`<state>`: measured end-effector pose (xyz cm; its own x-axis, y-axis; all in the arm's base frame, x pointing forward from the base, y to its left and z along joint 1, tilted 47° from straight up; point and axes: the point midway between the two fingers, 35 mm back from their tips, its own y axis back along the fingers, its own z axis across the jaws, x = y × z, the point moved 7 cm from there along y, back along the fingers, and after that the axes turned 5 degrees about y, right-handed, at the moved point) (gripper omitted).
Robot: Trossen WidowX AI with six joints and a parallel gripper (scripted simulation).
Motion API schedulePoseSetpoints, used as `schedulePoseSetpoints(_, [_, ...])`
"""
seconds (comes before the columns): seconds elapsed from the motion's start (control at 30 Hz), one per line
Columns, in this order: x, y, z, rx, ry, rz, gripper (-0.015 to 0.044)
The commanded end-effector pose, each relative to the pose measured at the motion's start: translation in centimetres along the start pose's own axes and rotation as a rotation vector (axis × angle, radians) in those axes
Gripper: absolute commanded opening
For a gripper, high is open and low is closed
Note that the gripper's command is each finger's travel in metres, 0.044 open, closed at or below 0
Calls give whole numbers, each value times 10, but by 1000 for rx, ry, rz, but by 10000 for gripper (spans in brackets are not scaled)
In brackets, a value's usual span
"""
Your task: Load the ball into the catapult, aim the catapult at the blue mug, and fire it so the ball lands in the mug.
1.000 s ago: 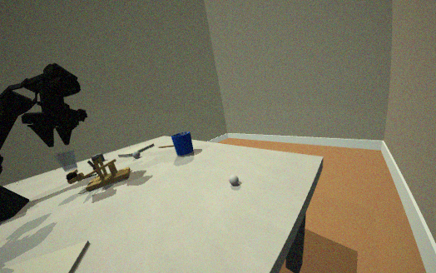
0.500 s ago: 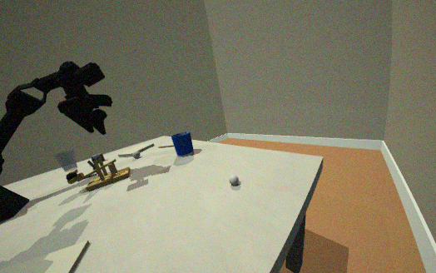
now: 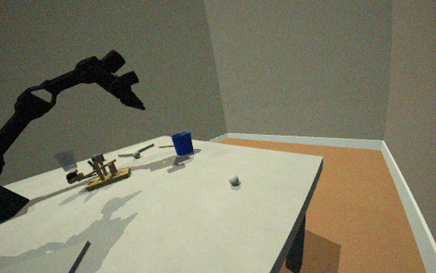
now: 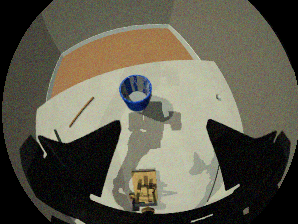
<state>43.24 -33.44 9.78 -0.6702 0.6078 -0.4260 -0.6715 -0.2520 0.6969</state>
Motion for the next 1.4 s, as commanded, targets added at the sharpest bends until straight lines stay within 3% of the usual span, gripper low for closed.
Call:
schedulePoseSetpoints(0.0, [-28,-7,8,-53,4,-114,440])
schedulePoseSetpoints(0.13, [-45,-9,14,-92,9,-182,440])
schedulePoseSetpoints(0.77, [-45,-9,14,-92,9,-182,440])
schedulePoseSetpoints(1.3, [-45,-9,14,-92,9,-182,20])
schedulePoseSetpoints(1.37, [-45,-9,14,-92,9,-182,0])
